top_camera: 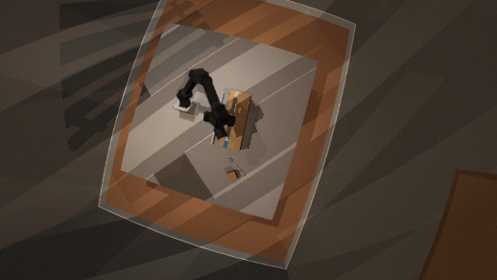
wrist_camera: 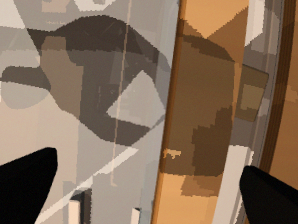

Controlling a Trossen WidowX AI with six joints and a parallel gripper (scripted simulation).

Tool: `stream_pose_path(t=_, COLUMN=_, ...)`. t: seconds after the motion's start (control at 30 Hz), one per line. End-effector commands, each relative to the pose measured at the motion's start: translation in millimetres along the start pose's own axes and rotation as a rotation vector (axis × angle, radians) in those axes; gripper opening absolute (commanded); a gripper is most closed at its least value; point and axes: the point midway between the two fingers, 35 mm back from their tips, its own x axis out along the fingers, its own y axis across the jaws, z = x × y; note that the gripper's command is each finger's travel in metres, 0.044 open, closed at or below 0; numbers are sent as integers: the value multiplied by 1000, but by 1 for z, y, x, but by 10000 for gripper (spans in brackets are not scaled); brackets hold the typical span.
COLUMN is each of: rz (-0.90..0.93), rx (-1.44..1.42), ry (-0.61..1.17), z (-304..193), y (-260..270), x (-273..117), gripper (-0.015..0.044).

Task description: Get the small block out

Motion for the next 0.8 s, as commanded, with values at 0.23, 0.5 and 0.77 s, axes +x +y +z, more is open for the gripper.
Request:
stream_pose_path(t=0.23, rz=1, rx=11, ry=-8, z=-4, y=-2, x=19, gripper=400)
stream_pose_path(t=0.5, rz=2, rx=12, ry=-11, z=-6, y=-4, x=31, gripper=400)
stream_pose_path(t=0.77, rz=4, rx=13, ry=-14, z=-7, y=-5, x=44, gripper=400)
